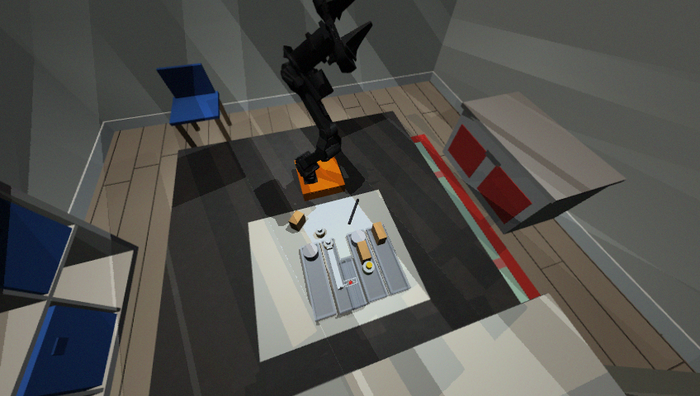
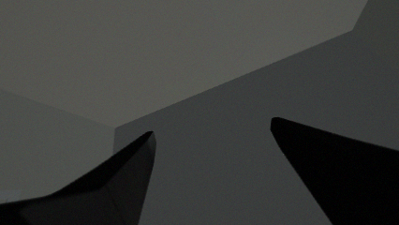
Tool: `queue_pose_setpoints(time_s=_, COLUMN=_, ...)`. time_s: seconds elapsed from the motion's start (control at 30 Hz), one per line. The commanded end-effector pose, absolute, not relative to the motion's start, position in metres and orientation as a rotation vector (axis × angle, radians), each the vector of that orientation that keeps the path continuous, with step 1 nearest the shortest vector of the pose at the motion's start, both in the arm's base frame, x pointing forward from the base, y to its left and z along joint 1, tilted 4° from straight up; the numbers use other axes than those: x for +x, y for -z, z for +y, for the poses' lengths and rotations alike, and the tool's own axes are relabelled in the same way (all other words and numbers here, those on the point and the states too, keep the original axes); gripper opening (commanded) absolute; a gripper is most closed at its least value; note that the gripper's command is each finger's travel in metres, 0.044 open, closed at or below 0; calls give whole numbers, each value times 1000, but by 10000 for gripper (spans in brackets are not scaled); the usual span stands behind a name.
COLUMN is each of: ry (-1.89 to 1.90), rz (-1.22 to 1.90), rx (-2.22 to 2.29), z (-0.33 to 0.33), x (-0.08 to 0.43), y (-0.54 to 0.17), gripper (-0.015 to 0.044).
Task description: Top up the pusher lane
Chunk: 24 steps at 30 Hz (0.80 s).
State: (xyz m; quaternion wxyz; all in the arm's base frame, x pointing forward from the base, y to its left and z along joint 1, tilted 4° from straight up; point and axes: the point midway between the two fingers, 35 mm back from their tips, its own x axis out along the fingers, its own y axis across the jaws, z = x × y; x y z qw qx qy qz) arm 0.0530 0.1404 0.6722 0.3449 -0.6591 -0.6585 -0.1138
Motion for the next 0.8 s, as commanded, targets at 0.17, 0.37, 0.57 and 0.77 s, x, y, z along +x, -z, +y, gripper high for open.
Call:
queue_pose_setpoints(time_s=0.17, ry=425, rz=-1799, rx=-1570, z=119, x=10, y=-684, gripper=440)
queue_pose_setpoints(time_s=0.37, ry=690, rz=-1851, rx=-1416, z=81, x=-33, y=-698, gripper=440)
queue_pose_setpoints(time_s=0.57, ry=937, rz=-1867, rx=-1196, z=28, x=-74, y=-705, gripper=440)
queue_pose_setpoints(time_s=0.77, ry=1164, rz=-1822, rx=-911, z=-46, x=-106, y=-701, gripper=440)
